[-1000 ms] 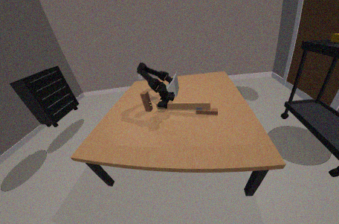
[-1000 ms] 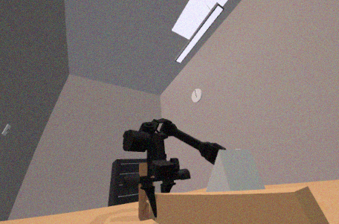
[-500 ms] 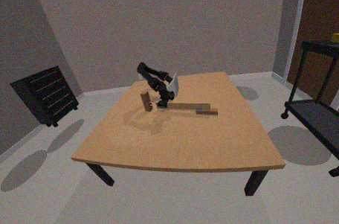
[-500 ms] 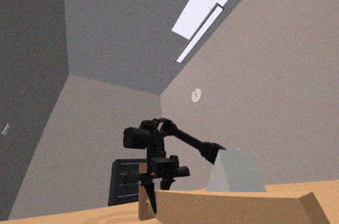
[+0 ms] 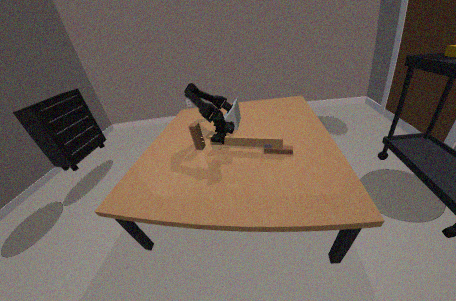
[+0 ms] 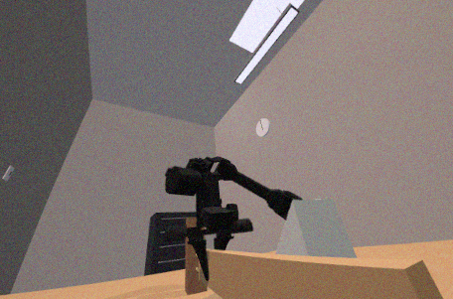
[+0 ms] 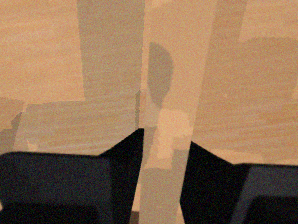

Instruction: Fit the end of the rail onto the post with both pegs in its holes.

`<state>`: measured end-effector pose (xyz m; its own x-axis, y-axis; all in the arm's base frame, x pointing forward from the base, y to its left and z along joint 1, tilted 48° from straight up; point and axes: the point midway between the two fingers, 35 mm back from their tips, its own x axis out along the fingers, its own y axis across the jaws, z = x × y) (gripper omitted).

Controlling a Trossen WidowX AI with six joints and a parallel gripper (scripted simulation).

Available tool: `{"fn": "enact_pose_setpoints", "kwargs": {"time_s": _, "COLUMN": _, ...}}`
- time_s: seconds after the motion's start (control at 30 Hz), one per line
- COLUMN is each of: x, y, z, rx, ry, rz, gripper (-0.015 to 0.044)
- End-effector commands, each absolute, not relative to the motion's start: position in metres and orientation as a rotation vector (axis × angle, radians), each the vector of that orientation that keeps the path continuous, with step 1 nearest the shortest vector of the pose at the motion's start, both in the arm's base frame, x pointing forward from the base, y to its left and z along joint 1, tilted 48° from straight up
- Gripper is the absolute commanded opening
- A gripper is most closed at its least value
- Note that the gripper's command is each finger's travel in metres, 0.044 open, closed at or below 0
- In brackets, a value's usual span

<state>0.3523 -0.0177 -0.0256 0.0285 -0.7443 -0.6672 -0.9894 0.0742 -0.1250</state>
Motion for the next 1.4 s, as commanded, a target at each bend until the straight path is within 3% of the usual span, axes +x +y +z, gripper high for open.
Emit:
{"fn": "enact_pose_setpoints", "kwargs": {"time_s": 0.0, "x": 0.3544, "y": -0.0116, "z": -0.0233, "rx": -1.72, "ry": 1.746, "rz": 0.542, "gripper": 0.0}}
{"fn": "enact_pose_setpoints", "kwargs": {"time_s": 1.37, "x": 0.353, "y": -0.0149, "z": -0.0266, "rx": -1.72, "ry": 1.746, "rz": 0.542, "gripper": 0.0}}
